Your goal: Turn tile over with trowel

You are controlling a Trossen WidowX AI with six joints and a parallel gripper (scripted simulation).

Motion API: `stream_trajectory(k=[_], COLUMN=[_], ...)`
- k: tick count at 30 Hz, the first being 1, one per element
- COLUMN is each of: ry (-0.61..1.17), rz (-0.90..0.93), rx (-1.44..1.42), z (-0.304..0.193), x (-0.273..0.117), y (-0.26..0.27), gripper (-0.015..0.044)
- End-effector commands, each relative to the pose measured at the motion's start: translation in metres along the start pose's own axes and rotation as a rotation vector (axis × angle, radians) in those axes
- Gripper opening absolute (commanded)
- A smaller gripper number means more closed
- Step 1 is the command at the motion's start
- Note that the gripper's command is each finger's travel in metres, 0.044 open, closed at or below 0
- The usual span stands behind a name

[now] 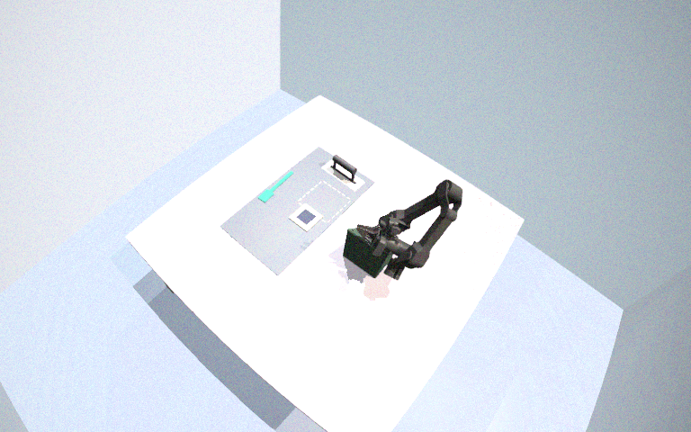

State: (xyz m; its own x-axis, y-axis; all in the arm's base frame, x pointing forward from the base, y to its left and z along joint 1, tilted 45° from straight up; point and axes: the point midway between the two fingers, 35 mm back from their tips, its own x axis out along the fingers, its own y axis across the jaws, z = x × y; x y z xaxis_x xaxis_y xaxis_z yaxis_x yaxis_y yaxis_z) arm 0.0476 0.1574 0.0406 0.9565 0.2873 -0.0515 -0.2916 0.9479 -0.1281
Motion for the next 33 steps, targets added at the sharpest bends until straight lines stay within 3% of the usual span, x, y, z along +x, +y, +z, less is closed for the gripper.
stream_trajectory(k=[1, 4, 17, 23, 27, 33], ry=[0.0, 0.0, 0.0, 0.002, 0.039, 0.087], rz=[0.0, 0.0, 0.0, -0.005, -0.1, -0.201], rx=[0.0, 0.0, 0.0, 0.002, 0.04, -0.001], z=[0.0, 0.0, 0.0, 0.0, -0.003, -0.006], x=[0.0, 0.0, 0.0, 0.0, 0.006, 0.013], y=[0.0, 0.0, 0.0, 0.0, -0.004, -0.005], gripper=[0.0074, 0.0, 0.0, 0.0153, 0.0258, 0.027])
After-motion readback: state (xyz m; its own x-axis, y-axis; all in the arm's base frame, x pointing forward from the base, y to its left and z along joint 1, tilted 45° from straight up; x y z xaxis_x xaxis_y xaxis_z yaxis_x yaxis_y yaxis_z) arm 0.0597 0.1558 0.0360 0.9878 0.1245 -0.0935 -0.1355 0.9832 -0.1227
